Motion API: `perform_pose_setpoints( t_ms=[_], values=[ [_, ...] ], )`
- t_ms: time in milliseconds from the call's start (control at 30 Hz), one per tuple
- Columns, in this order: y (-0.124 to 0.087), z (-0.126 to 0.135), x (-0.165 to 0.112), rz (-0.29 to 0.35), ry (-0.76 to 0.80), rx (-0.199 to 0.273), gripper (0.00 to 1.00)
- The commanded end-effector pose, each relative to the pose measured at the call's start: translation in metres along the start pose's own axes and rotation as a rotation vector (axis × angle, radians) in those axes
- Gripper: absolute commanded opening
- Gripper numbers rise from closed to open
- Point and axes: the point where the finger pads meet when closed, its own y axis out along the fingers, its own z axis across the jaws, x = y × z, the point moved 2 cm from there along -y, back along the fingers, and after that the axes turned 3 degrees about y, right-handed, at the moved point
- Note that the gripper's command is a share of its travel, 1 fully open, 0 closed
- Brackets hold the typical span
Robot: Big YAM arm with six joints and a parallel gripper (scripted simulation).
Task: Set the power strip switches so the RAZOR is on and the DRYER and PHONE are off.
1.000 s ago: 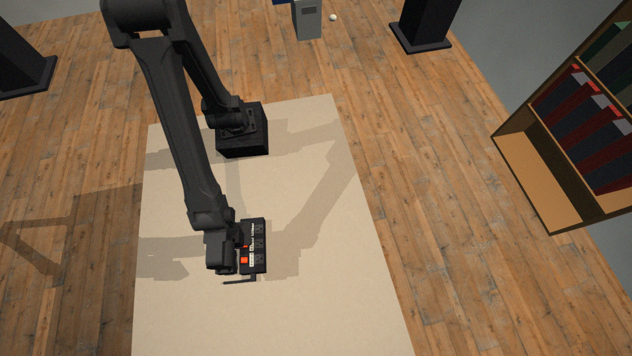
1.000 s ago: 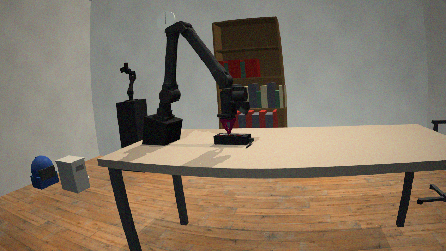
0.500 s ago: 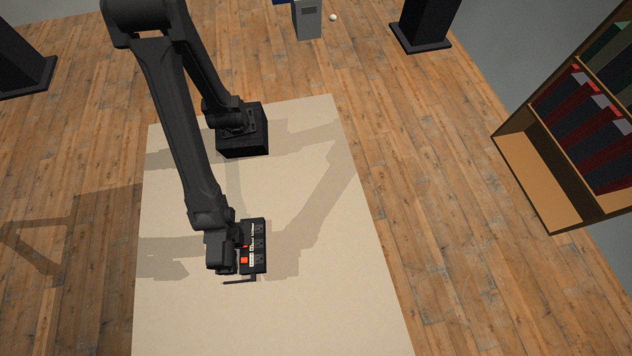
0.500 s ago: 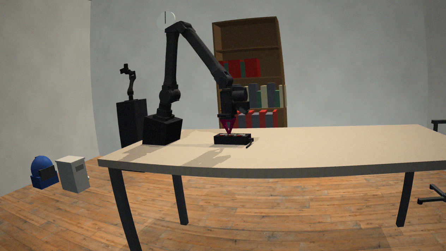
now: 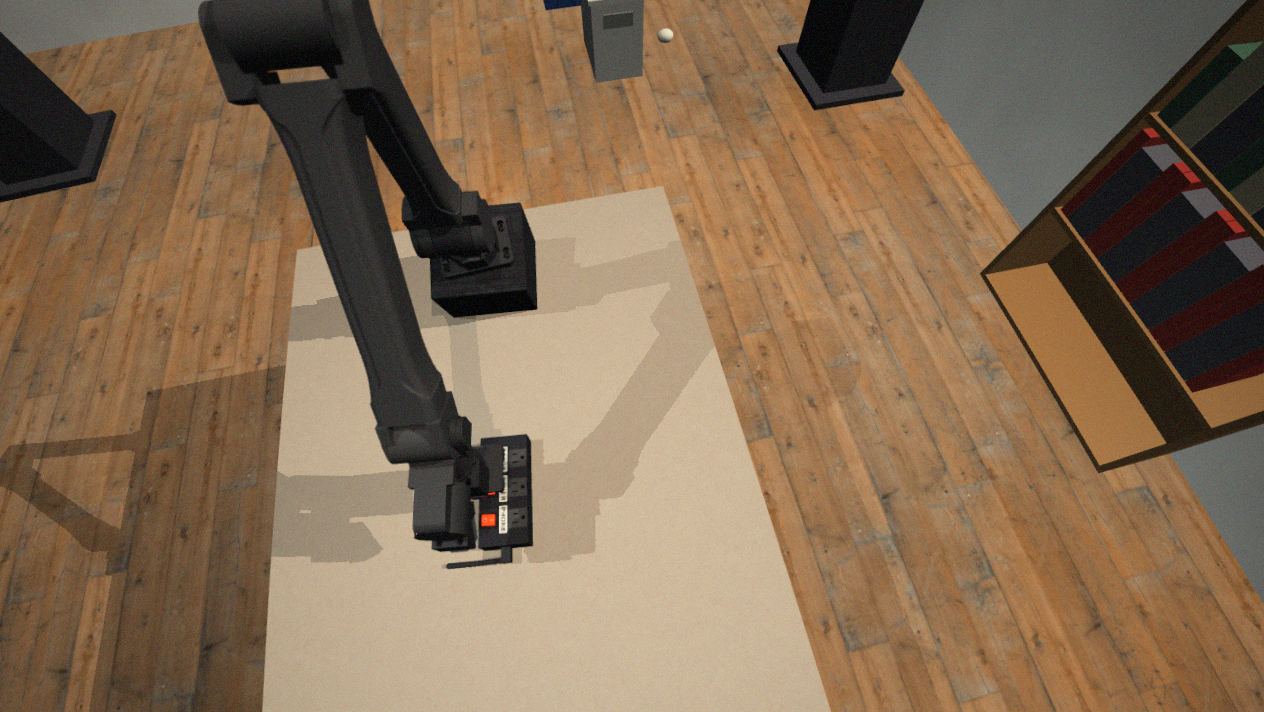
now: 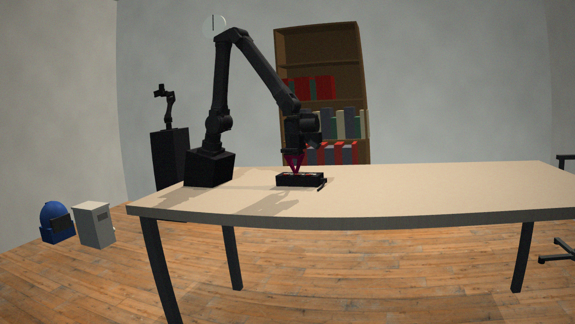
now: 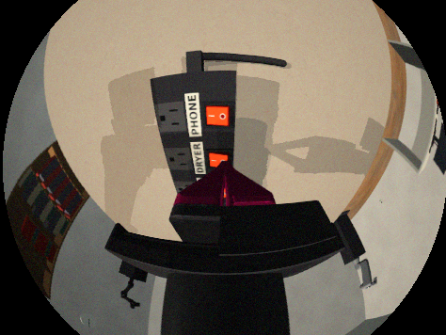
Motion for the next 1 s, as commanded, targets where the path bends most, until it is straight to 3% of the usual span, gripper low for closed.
perform_pose_setpoints(
  t_ms=[0, 967],
  values=[
    [0.0042, 0.0019, 0.0003, -0.004, -0.001, -0.003, 0.0],
    [0.0119, 0.0025, 0.0, -0.003, -0.001, 0.001, 0.0]
  ],
)
